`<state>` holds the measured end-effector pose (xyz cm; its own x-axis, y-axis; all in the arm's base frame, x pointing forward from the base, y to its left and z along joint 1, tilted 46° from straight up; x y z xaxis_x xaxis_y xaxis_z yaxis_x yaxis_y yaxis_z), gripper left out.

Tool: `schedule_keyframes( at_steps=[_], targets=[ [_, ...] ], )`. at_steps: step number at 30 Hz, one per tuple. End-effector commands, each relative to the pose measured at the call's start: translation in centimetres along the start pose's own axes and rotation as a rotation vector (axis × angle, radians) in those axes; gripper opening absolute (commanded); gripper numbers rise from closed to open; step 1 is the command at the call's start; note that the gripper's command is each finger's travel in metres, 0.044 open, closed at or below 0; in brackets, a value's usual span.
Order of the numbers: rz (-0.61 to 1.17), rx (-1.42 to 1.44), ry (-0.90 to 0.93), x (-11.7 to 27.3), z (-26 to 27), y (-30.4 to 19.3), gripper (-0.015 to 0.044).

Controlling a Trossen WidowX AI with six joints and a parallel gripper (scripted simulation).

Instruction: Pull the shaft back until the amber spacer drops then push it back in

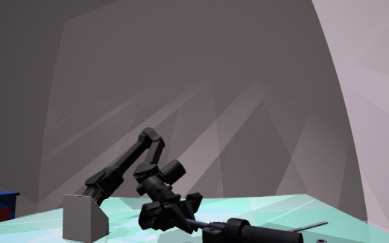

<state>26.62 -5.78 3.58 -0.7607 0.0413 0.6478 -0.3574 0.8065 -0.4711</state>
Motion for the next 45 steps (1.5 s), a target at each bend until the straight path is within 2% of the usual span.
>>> schedule_keyframes(
  at_steps=[1, 45],
  targets=[
    [0.008, 0.003, 0.000, -0.18, -0.06, -0.29, 0.0000],
    [-0.005, 0.000, -0.001, -0.60, 0.08, -0.36, 0.0000]
  ],
)
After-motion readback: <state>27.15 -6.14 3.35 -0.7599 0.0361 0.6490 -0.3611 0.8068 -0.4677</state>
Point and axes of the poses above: the point midway between the two fingers, 35 mm back from their tips, its own x axis back along the fingers, its own z axis across the jaws, y = z × x, the point moved 10 cm from there along x, back along the fingers, and after that the axes turned 4 degrees about x, right-handed, at the moved point
